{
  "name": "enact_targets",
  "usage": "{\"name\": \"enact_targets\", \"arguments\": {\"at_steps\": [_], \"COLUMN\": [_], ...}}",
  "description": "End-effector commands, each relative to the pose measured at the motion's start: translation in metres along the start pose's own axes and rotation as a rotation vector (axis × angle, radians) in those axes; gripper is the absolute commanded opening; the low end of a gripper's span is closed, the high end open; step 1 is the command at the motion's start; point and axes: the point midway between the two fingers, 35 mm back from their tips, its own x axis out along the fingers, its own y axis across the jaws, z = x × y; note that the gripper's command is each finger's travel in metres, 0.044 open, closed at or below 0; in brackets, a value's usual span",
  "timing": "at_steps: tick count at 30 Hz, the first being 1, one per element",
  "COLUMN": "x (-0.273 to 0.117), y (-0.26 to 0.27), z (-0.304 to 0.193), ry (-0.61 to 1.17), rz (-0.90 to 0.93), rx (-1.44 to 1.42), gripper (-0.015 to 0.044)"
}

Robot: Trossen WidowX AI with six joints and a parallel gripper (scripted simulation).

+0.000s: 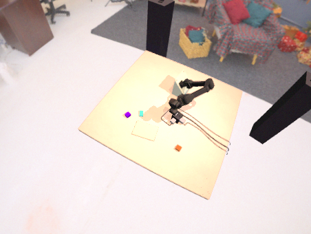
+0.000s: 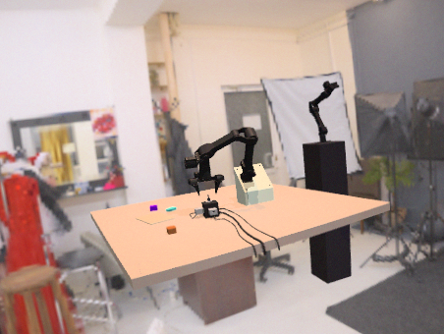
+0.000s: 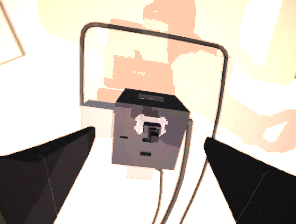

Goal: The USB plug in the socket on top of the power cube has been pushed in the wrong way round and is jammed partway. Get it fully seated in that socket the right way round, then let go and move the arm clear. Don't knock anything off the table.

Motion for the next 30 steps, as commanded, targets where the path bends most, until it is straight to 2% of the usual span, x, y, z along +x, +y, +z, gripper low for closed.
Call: {"name": "enact_targets", "arguments": {"at_steps": [1,2,17,24,30], "x": [0.0031,0.0031,0.0011,0.0011,0.0011], "y": [-0.0019,-0.0019,-0.0002,-0.0002,-0.0002], "z": [0.0009,0.0009,0.0,0.0,0.0], "ry": [0.004,0.004,0.0,0.0,0.0], "rz": [-0.004,-0.004,-0.001,-0.001,-0.001], "rx": [0.008,0.008,0.0,0.0,0.0], "gripper": [0.044,0.044,0.0046,0.0,0.0]}}
